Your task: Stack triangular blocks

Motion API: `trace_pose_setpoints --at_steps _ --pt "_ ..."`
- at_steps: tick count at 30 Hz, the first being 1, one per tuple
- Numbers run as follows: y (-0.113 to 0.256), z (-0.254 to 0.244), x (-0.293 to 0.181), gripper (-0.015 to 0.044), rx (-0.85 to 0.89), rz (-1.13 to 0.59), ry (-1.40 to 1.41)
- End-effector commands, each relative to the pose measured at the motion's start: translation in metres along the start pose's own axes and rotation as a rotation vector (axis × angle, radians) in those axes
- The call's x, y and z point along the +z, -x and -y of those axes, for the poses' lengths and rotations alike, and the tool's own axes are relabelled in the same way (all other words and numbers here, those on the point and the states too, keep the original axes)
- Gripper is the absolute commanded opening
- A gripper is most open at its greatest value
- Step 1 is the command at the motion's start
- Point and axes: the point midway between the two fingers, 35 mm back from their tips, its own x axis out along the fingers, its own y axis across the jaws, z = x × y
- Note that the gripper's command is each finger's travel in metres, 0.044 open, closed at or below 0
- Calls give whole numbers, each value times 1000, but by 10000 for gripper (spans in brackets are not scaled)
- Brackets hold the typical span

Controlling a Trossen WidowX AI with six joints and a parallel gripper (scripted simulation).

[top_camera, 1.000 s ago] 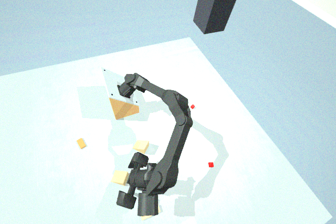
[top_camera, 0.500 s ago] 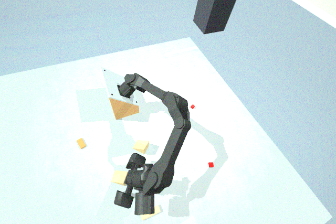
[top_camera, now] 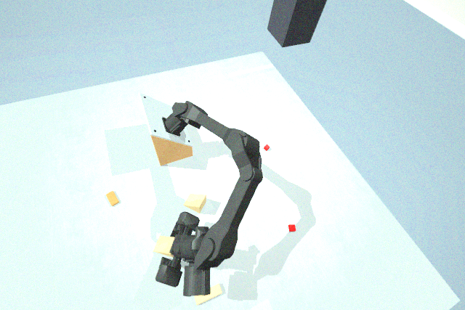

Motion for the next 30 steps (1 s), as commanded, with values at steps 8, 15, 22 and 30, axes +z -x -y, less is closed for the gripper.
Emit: trace_pose_setpoints --at_steps 8,15,22,30 --pt "-3 -1 0 177 7 2 -6" --pt "1 -1 -2 12 3 0 -2" --pt "1 0 -5 0 4 40 -5" --pt "4 0 -20 0 4 252 -8"
